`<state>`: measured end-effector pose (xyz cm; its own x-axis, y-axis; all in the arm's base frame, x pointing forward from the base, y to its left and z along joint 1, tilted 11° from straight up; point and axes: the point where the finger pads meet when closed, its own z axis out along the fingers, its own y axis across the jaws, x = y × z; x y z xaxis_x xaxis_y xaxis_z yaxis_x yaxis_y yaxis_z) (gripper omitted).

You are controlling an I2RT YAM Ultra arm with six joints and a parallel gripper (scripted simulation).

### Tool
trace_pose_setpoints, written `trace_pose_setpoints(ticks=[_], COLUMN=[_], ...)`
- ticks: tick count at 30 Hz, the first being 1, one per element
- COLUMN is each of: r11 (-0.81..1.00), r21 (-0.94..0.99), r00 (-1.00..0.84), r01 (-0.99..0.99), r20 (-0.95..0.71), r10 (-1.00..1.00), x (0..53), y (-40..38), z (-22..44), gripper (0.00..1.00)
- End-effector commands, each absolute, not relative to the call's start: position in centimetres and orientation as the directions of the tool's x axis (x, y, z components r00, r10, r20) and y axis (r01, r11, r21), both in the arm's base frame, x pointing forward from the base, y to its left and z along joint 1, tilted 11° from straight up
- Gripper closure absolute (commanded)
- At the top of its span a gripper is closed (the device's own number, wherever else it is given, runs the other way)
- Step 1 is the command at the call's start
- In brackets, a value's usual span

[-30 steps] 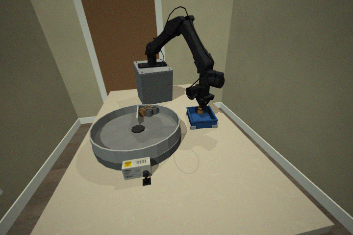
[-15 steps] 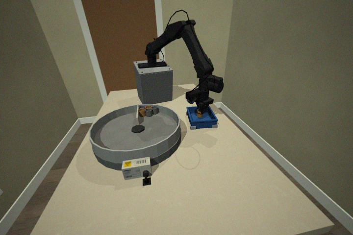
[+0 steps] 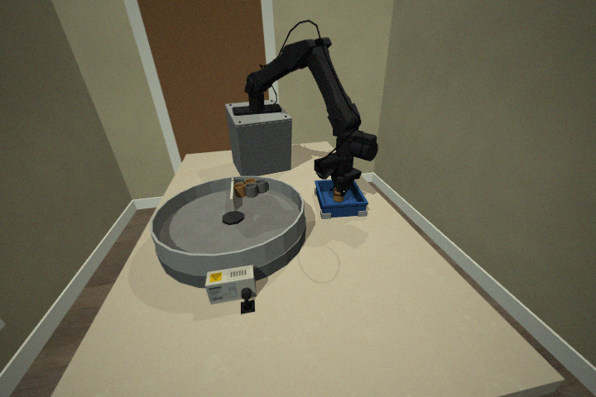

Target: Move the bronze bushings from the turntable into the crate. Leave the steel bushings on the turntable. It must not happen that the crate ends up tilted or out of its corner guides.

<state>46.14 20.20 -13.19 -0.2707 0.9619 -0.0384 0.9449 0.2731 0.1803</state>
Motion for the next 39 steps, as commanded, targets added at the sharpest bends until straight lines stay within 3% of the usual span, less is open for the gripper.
trace_pose_setpoints(ticks=[1,39], r11=[0.266,0.265], r21=[0.207,0.219], r00=[-0.264,-0.263], r01=[0.941,0.939], r20=[-0.04,-0.038], r10=[0.964,0.964], x=[47.51,47.79], y=[20.12,20.24], z=[-12.0,-11.42], gripper=[1.0,1.0])
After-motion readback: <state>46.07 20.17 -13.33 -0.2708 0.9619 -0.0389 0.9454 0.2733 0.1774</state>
